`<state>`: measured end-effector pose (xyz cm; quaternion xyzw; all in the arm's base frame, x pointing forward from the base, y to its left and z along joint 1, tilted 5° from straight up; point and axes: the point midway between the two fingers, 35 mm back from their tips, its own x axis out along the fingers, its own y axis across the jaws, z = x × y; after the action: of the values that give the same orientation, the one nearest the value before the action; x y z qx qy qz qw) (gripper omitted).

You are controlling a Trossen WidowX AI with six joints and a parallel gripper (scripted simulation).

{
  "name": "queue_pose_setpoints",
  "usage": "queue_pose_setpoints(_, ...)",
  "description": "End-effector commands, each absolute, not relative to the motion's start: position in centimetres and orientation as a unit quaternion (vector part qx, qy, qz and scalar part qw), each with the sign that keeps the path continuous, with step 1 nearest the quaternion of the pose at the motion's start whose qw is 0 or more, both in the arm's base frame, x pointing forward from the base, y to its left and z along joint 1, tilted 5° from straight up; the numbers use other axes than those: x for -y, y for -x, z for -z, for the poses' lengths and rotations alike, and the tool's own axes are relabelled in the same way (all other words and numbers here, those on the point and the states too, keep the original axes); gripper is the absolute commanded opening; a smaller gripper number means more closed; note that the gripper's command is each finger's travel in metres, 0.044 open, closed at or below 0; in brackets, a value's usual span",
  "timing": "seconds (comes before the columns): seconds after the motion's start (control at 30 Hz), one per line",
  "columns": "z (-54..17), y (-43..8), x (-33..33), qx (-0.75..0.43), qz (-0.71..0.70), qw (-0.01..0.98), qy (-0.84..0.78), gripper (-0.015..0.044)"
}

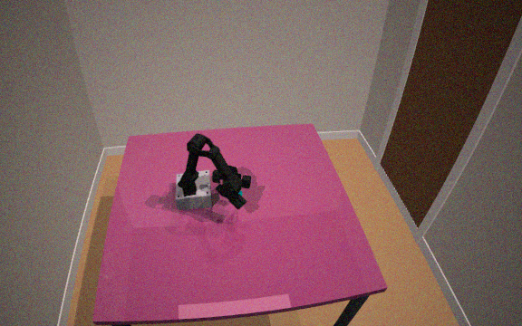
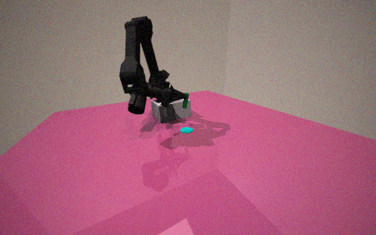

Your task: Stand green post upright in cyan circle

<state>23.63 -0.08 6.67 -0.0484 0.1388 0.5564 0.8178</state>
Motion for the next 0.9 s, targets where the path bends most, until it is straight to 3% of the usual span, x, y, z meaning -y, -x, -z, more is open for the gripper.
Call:
queue_pose_setpoints(0.0, -6.73, -23.73, 0.27, -0.129, -0.548, 0.825, 0.044, 0.0023)
queue_pose_setpoints(0.87, -6.85, -23.93, 0.70, -0.109, -0.533, 0.838, 0.044, 0.0023)
